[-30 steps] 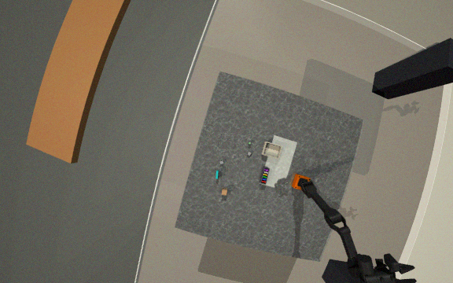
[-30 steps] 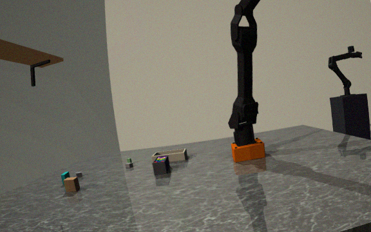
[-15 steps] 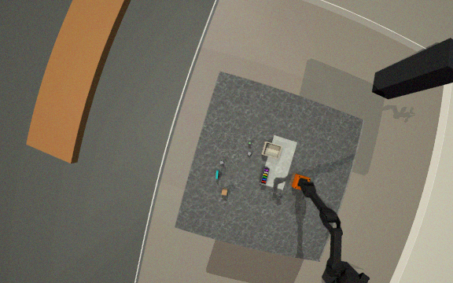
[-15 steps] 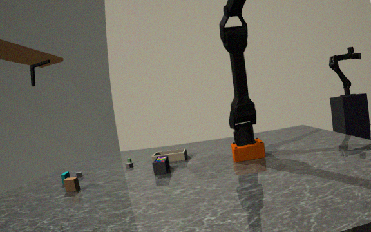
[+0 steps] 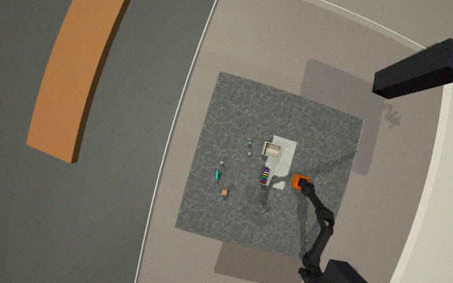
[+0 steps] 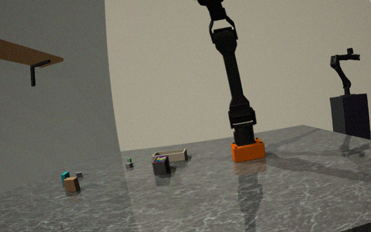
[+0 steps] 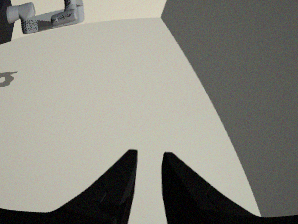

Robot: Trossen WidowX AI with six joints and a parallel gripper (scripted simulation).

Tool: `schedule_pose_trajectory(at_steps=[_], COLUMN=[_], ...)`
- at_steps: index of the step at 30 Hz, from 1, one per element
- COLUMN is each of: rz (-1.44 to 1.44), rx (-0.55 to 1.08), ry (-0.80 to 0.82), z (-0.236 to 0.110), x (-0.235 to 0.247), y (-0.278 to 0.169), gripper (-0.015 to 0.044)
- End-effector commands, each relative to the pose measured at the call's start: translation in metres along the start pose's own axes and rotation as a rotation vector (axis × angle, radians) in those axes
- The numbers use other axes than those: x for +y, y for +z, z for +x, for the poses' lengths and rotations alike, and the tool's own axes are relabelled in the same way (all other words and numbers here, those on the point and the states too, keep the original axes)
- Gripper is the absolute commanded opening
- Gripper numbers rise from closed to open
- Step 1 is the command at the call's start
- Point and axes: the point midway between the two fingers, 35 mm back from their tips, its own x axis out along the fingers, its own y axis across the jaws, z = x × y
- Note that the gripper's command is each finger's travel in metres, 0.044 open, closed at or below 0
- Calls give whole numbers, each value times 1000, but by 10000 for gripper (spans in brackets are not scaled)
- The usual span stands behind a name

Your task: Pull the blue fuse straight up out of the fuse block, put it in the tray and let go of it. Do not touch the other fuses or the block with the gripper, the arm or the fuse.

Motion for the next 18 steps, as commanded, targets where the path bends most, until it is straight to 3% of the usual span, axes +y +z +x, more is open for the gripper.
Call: schedule_pose_trajectory(at_steps=[1,9,18], rz=[105,400,732], rx=[149,556,1036], ry=[7,5,-99], z=[-26,-115,-255], x=[0,23,56], y=[-37,-132,-201], gripper=[64,64,64])
